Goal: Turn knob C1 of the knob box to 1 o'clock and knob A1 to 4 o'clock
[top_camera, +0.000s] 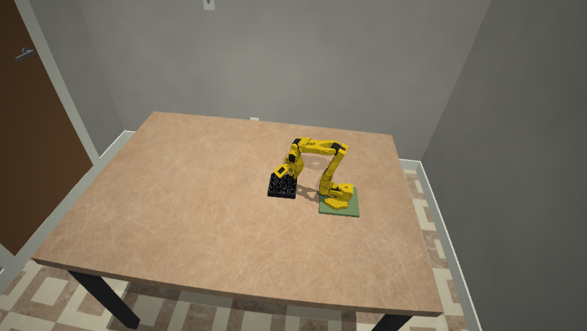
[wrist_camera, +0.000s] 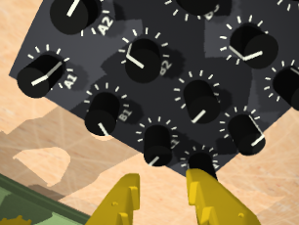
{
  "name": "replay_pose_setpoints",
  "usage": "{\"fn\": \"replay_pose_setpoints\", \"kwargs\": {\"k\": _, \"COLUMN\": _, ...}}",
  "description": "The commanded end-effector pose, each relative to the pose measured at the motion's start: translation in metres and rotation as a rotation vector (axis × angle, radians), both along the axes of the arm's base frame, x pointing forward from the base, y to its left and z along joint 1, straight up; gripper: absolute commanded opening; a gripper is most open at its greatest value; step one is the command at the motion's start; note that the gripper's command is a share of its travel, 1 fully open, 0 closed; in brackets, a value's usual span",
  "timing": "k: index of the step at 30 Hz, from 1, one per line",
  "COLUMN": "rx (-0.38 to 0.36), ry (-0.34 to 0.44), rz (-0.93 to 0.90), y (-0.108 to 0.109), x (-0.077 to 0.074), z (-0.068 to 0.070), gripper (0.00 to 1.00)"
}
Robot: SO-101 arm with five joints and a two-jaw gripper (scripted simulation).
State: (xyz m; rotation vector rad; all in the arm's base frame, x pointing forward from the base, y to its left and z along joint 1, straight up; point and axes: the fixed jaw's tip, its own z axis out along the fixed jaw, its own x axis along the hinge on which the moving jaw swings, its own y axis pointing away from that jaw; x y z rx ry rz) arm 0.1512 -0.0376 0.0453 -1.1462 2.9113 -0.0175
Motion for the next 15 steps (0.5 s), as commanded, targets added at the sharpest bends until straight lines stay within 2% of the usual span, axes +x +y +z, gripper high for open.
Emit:
{"fn": "replay_pose_setpoints", "kwargs": {"k": 1, "rx": 0.006, "ry": 0.016, "rz": -0.004, "y": -0.0010, "x": -0.0041, "z": -0.0035, "gripper": 0.10}}
{"fn": "replay_pose_setpoints", "kwargs": {"k": 15, "rx": 0.006, "ry": 0.016, "rz": -0.004, "y": -0.0016, "x": -0.0072, "z": -0.0060, "gripper": 0.10}}
